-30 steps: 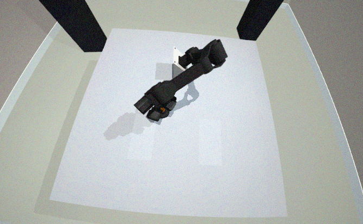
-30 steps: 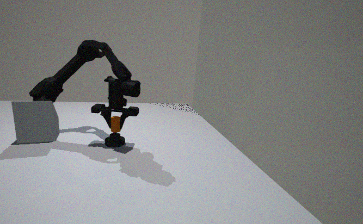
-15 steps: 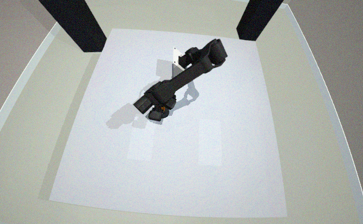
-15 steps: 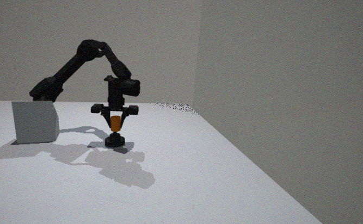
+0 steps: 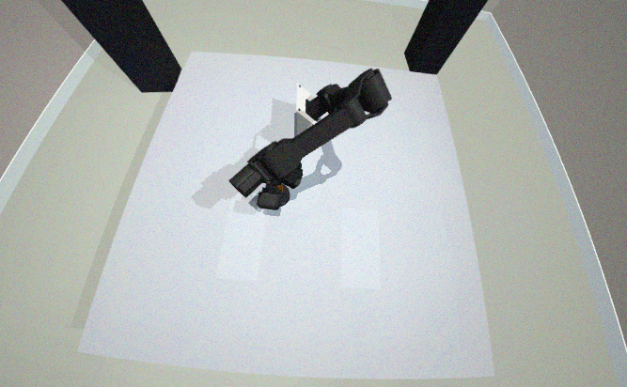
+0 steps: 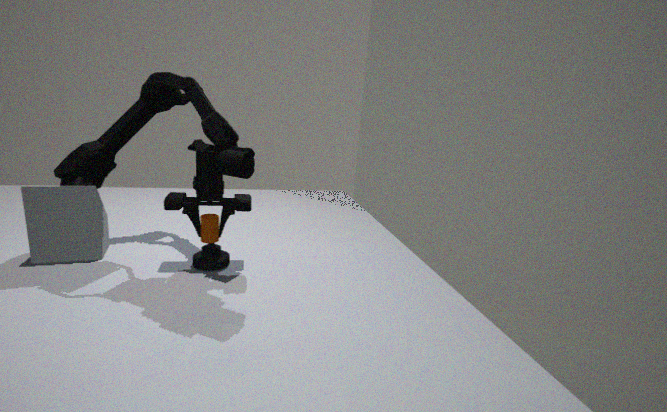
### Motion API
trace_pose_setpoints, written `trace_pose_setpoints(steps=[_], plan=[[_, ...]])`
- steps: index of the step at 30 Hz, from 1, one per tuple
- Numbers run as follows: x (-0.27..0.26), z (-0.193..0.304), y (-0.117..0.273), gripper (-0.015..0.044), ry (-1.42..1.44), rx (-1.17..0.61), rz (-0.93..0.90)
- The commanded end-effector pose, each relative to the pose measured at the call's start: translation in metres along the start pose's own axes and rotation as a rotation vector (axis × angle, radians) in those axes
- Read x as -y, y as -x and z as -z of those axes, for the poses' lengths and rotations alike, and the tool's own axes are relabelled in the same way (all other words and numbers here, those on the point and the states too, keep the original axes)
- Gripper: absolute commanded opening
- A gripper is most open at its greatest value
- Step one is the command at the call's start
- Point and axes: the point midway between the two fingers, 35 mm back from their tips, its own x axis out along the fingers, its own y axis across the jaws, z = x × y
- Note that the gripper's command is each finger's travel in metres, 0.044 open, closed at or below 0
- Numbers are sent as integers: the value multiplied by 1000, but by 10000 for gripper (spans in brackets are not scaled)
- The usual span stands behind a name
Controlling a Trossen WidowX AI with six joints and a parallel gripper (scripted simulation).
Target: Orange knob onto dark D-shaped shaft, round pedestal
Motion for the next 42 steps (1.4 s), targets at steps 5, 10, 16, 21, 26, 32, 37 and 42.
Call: trace_pose_setpoints(steps=[5, 10, 16, 21, 26, 32, 37, 42], plan=[[0, 1, -1, 0, 3, 0, 1], [0, 1, -1, 0, 3, 0, 1], [1, 1, 1, 0, 3, 0, 1], [2, 1, 4, 0, 13, -1, 1], [3, 1, 5, 0, 172, -1, 1], [8, 2, 4, 0, 213, -1, 1], [9, 2, 5, 0, 213, -1, 1], [9, 2, 4, 0, 213, -1, 1]])
